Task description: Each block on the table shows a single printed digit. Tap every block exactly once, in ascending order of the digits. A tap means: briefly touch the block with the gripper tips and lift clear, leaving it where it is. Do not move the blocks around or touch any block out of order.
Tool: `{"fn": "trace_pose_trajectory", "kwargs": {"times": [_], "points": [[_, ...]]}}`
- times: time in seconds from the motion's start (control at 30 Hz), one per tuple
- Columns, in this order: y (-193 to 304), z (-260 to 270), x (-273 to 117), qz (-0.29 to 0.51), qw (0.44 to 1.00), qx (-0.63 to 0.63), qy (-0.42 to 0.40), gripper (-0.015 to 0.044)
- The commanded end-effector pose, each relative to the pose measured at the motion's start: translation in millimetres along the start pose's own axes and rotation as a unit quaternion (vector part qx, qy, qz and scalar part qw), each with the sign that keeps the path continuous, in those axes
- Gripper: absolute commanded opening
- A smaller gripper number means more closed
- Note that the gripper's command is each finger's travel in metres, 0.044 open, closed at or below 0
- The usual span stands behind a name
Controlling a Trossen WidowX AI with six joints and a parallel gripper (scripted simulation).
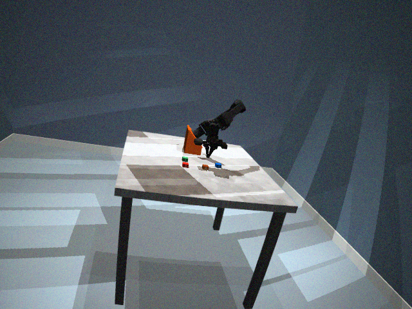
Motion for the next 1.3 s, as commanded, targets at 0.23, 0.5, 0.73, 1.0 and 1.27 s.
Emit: {"fn": "trace_pose_trajectory", "kwargs": {"times": [0.23,0.5,0.73,1.0,1.27], "points": [[4.7,-1.8,27.6,0.004,1.000,0.008,-0.004,0.0020],[4.7,-1.6,40.4,0.004,1.000,0.008,-0.004,0.0020],[5.2,-1.3,51.1,0.004,1.000,0.008,-0.005,0.0020],[5.2,-1.3,52.1,0.004,1.000,0.008,-0.005,0.0020],[4.8,-1.8,22.0,0.004,1.000,0.008,-0.004,0.0020]]}}
Point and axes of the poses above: the point midway between the two fingers, 35 mm back from their tips, its own x axis out along the fingers, its own z axis across the jaws, y = z × x, the point moved 1 cm from there along -x, back along the fingers, and after that the axes turned 10 degrees about x, right-handed, at the moved point
